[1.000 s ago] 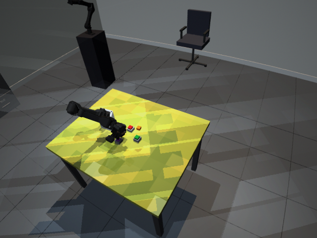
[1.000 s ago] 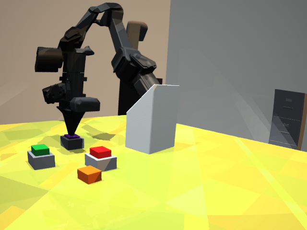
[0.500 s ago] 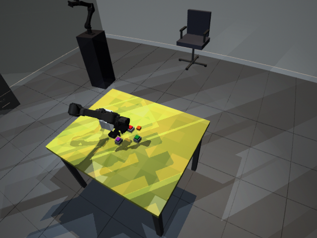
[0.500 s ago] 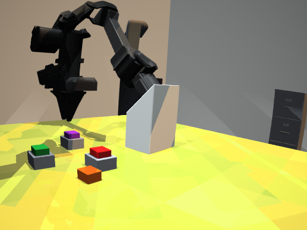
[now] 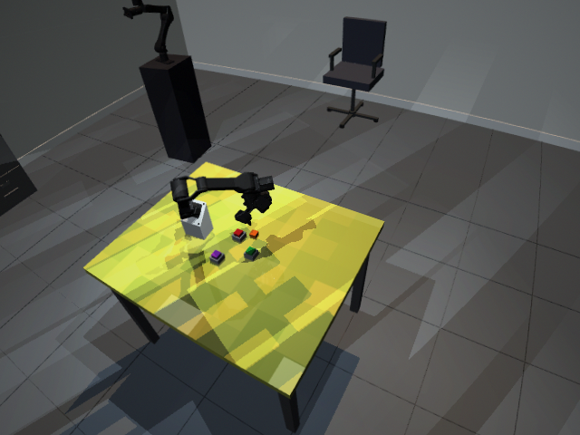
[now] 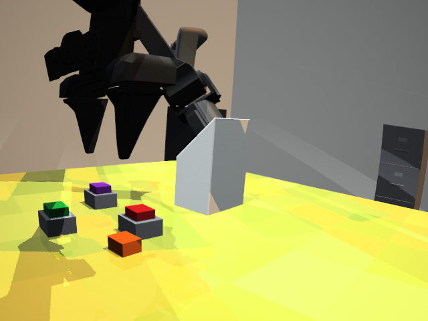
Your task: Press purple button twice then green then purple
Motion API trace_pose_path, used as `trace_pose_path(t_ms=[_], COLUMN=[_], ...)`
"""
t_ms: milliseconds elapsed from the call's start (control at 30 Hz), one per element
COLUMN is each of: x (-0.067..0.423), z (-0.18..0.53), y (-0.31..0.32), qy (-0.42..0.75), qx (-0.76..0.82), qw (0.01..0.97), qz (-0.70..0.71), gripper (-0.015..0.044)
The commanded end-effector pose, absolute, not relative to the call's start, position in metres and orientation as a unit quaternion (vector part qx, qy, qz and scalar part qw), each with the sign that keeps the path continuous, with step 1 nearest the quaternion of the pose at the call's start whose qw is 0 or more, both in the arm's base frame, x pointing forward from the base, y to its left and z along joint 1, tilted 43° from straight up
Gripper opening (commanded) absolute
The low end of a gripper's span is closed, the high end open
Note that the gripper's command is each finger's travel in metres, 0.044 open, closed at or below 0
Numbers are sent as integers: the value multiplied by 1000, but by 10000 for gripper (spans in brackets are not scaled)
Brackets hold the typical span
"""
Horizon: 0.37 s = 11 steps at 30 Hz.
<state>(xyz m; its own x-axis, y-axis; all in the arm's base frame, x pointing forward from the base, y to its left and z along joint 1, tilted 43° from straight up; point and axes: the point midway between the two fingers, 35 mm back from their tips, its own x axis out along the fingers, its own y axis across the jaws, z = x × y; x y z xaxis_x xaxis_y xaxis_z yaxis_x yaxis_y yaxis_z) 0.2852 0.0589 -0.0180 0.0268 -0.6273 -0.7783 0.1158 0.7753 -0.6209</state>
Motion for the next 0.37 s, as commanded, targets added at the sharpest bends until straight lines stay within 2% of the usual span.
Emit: trace_pose_path(t_ms=[0, 133, 333], x=[280, 267, 266], z=[-58, -91, -93], y=[110, 146, 148], qy=[643, 637, 636], qx=[-206, -213, -213], qw=[683, 681, 681], qz=[-279, -292, -292], gripper=[400, 400, 400])
